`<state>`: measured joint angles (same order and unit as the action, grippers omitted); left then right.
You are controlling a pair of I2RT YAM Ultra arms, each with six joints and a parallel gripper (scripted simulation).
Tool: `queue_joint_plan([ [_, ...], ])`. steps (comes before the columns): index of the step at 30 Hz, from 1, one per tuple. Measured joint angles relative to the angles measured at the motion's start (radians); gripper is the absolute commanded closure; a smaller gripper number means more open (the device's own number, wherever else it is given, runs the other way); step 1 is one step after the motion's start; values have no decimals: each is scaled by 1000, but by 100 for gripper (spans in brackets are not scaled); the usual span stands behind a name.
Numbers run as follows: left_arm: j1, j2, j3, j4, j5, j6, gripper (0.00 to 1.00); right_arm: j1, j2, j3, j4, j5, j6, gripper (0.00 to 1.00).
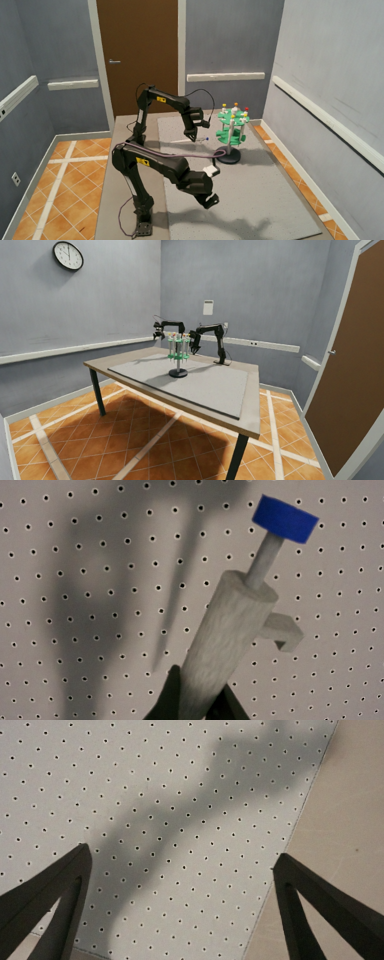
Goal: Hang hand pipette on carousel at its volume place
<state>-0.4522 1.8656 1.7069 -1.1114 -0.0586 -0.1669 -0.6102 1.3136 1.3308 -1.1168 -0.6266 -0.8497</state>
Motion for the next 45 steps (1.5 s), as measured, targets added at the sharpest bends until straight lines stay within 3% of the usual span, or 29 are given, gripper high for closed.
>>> queue_joint_plan([
  [4,-5,-66,-76,93,-14,1,88,0,0,0,0,0,0,0],
  [11,-5,-91,-92,188,-28,3,88,0,0,0,0,0,0,0],
  [21,-18,-229,-311,418,-64,13,88,0,0,0,0,0,0,0],
  [28,-19,-245,-323,519,-77,21,88,0,0,0,0,0,0,0],
  [37,-29,-332,-511,749,-107,40,88,0,0,0,0,0,0,0],
  [45,-29,-345,-525,869,-118,55,88,0,0,0,0,0,0,0],
])
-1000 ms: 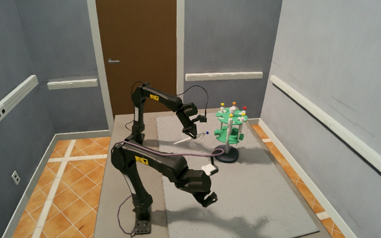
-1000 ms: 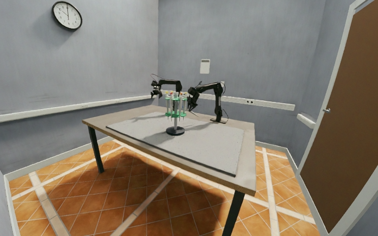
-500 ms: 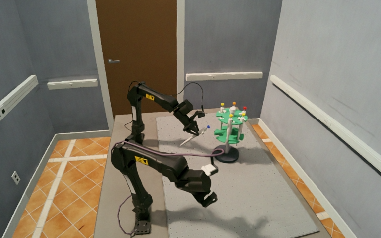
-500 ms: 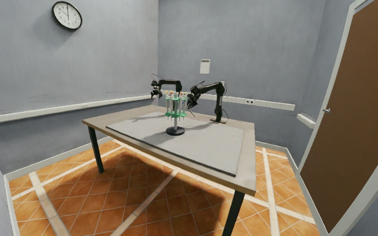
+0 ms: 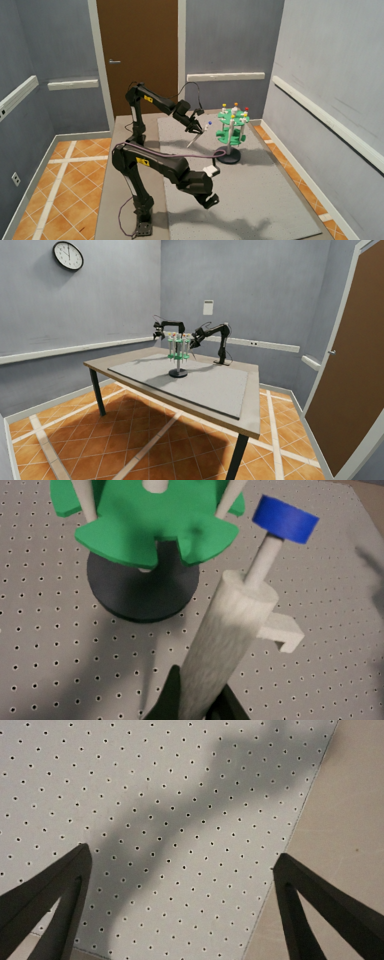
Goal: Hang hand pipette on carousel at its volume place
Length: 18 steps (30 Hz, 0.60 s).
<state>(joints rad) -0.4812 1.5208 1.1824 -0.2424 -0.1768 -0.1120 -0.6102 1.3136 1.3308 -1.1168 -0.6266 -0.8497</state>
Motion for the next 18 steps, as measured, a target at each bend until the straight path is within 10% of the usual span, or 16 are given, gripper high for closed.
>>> queue_joint_plan([
  [18,-3,-32,-172,386,-27,47,88,0,0,0,0,0,0,0],
])
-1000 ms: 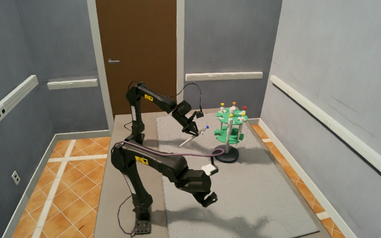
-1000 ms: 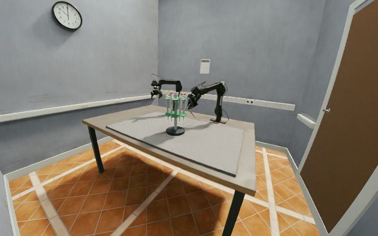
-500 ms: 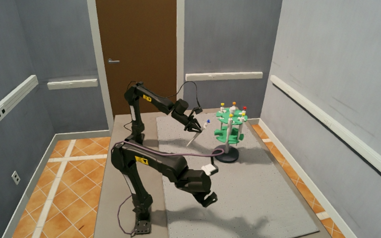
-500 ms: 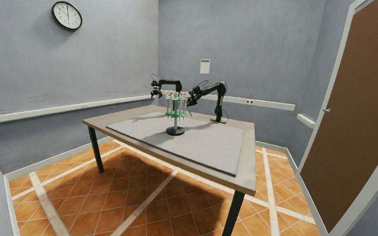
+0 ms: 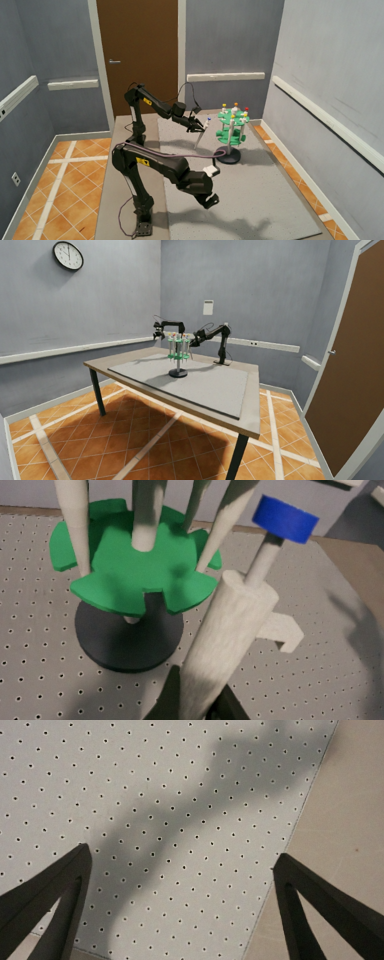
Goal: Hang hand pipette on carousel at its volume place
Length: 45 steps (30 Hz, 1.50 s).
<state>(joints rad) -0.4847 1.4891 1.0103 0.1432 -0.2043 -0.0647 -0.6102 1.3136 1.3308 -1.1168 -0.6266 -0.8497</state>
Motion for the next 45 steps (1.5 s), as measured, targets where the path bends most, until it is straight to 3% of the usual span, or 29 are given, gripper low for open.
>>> queue_joint_plan([
  [6,0,0,-3,45,0,6,88,0,0,0,0,0,0,0],
  [13,0,25,-102,279,-6,36,88,0,0,0,0,0,0,0],
  [21,0,56,-106,436,-6,59,88,0,0,0,0,0,0,0],
  [45,2,56,-106,470,-6,61,88,0,0,0,0,0,0,0],
])
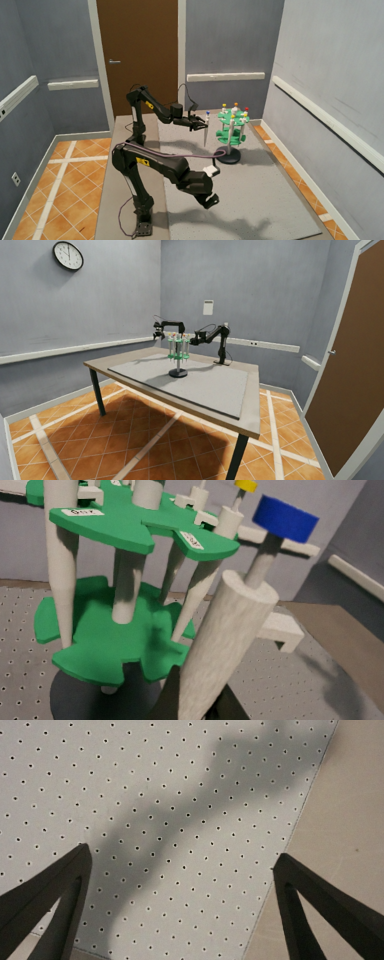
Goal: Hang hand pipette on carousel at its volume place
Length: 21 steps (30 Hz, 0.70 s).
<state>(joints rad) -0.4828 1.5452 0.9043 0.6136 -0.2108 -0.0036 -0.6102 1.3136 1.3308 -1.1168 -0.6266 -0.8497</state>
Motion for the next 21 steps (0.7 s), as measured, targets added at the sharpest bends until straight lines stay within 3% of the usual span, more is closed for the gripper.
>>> queue_joint_plan([
  [21,0,0,43,-31,0,2,88,0,0,0,0,0,0,0],
])
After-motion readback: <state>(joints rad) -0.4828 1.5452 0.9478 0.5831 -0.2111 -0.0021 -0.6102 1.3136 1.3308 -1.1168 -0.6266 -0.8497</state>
